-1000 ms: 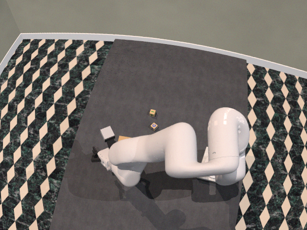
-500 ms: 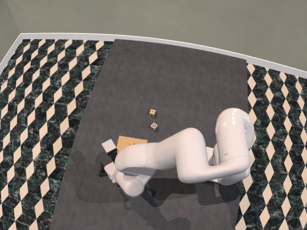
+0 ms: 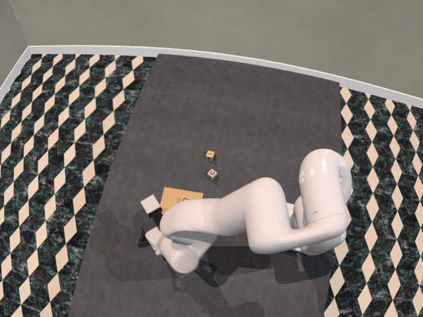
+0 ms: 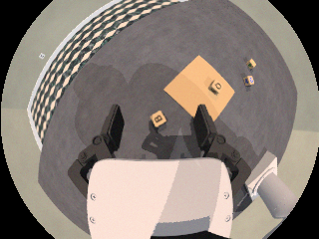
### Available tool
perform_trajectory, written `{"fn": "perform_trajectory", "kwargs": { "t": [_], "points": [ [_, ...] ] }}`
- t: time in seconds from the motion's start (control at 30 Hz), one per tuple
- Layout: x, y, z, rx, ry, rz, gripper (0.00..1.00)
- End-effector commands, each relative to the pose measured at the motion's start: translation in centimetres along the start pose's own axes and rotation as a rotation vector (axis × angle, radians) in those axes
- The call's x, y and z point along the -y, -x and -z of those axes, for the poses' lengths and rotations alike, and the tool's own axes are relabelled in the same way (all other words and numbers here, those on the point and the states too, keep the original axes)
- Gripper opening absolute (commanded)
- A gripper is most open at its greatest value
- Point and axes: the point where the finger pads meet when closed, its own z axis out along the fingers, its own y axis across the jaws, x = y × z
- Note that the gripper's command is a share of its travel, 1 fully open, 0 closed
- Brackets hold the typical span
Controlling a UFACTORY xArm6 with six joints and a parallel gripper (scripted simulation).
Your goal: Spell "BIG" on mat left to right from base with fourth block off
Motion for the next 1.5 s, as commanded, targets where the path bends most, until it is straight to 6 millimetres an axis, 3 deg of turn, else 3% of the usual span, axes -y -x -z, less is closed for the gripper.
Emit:
{"fn": "perform_trajectory", "kwargs": {
  "t": [0.0, 1.2, 1.27, 1.33, 1.4, 1.43, 1.47],
  "points": [
    [0.1, -0.1, 0.1, -0.001, -0.002, -0.002, 1.00],
    [0.1, -0.2, 0.0, -0.001, -0.002, -0.002, 1.00],
    [-0.8, -1.0, -0.6, -0.008, -0.006, -0.004, 1.00],
    [-3.2, -3.0, -2.0, -0.022, -0.012, -0.008, 1.00],
    [-3.2, -3.0, -2.0, -0.022, -0.012, -0.008, 1.00],
    [-5.0, -4.0, -2.8, -0.026, -0.014, -0.009, 1.00],
    [-5.0, -4.0, -2.8, -0.026, -0.014, -0.009, 1.00]
  ]
}}
